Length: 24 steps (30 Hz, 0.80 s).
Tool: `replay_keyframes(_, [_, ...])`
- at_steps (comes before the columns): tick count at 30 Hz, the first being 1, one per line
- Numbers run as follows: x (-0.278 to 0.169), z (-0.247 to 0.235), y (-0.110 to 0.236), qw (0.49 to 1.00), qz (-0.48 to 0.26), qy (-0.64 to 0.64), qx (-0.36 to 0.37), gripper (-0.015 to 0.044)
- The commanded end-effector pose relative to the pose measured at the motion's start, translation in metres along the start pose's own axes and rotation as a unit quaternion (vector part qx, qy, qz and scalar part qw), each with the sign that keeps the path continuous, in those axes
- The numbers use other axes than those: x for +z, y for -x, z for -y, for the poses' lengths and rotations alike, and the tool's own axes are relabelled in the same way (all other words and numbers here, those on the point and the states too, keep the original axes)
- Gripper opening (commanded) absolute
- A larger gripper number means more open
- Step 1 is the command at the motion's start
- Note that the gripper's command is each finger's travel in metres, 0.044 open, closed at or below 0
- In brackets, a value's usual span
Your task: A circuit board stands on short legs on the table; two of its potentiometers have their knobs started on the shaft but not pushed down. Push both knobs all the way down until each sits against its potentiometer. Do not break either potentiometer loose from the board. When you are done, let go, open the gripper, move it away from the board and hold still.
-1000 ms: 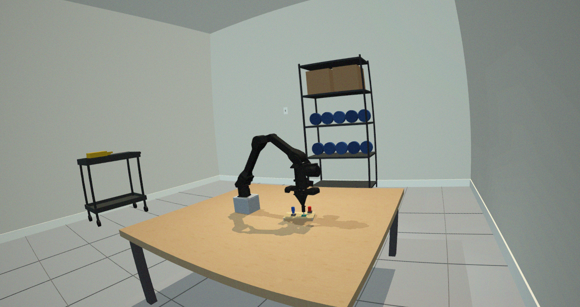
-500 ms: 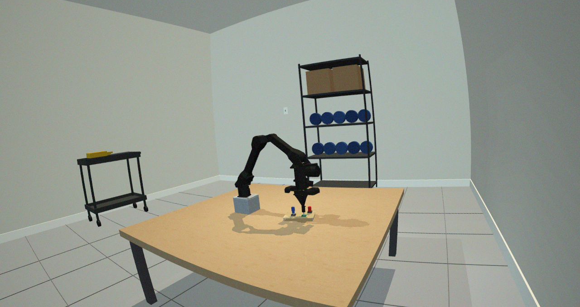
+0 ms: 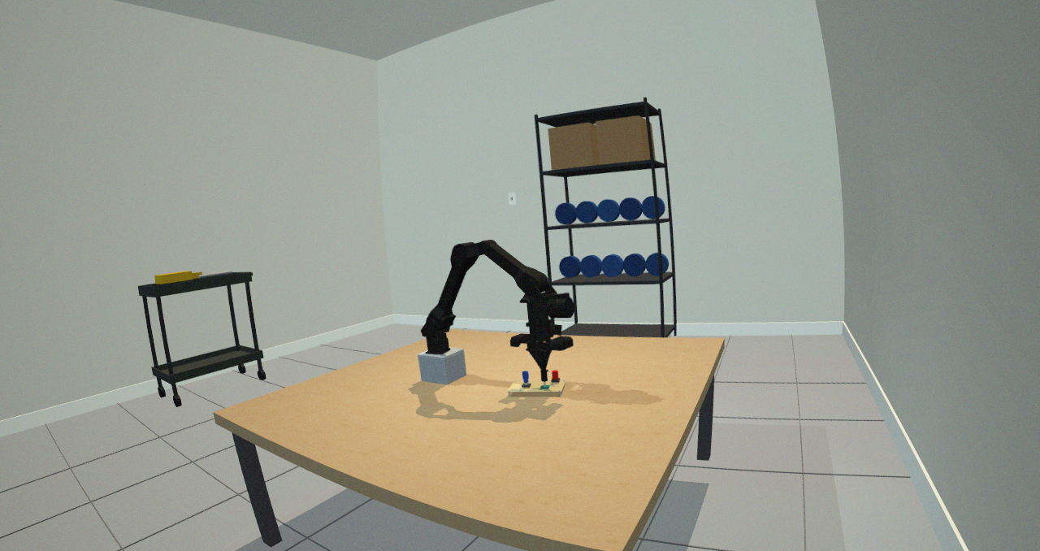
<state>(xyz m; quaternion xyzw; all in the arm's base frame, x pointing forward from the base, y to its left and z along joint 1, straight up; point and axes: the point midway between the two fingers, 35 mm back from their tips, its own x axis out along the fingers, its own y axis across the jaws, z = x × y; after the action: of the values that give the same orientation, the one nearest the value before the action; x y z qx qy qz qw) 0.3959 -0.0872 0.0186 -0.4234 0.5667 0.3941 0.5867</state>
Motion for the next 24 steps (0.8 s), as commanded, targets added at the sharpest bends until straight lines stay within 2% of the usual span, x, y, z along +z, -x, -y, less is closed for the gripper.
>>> replay_keyframes(1, [0.0009,0.0029,-0.0201,1.0,0.001,0.003,0.004,0.0])
replay_keyframes(24, [0.001,0.0029,-0.0249,1.0,0.001,0.003,0.004,0.0])
